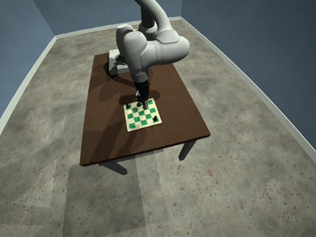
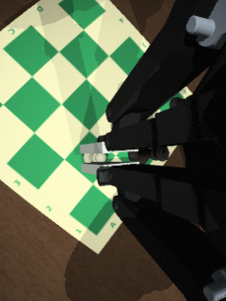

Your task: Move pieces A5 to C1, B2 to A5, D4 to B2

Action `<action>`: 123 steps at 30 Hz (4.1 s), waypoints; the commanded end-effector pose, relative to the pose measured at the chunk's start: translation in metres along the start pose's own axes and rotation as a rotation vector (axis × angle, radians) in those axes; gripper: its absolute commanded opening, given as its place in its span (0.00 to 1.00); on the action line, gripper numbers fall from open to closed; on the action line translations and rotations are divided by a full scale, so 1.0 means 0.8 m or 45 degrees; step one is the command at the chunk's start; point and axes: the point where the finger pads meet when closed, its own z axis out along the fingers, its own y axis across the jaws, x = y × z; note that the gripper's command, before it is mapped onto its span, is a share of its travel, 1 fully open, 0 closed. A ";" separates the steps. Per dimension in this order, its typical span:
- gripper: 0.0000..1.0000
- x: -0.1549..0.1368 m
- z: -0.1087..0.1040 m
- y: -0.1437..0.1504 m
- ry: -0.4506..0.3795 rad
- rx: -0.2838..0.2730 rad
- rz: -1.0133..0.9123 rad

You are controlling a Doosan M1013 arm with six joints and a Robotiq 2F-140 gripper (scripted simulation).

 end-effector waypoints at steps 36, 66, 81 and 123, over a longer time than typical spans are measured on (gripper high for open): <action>0.00 0.000 0.004 0.000 0.000 0.000 0.000; 0.00 0.000 0.004 0.000 0.000 0.000 0.000; 0.04 0.000 0.004 0.000 0.000 0.000 0.000; 0.20 0.000 -0.082 0.000 0.000 0.000 0.000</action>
